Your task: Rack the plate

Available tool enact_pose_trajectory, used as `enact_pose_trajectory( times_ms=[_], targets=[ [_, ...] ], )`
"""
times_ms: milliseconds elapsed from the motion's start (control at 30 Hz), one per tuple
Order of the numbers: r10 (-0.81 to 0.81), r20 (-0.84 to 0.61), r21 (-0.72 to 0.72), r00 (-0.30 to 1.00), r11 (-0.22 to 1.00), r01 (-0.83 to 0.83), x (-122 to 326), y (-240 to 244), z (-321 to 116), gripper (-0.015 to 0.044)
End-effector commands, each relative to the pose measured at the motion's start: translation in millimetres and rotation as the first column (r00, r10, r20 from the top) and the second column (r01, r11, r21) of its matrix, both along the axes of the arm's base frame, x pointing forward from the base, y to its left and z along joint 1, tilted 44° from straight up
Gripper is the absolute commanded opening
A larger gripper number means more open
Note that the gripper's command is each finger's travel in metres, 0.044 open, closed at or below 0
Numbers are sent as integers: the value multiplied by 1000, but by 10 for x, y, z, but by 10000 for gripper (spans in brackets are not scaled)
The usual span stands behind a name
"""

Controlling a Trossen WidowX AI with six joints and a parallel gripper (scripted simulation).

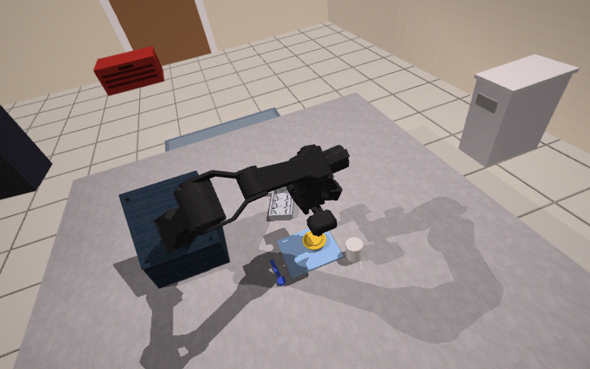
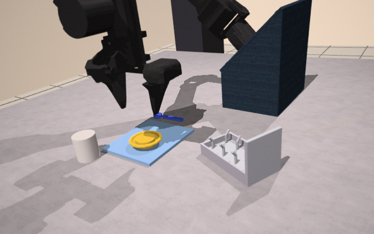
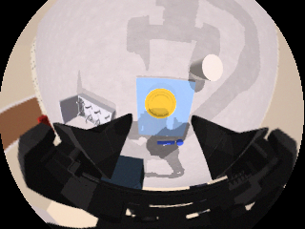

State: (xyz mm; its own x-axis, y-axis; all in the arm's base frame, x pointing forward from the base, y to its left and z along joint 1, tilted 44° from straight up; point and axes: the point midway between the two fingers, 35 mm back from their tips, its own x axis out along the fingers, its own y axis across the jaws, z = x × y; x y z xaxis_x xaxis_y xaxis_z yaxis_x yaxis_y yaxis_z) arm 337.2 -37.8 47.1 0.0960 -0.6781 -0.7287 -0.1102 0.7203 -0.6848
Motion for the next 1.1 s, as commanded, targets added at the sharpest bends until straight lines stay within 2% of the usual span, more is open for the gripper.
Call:
enact_pose_trajectory(
  times_ms=[0,1067],
  targets=[
    [7,-9,-9,1000,1000,-7,-38,-100,-151,400],
    [7,-9,-10,1000,1000,-7,21,-441,-486,400]
  ],
)
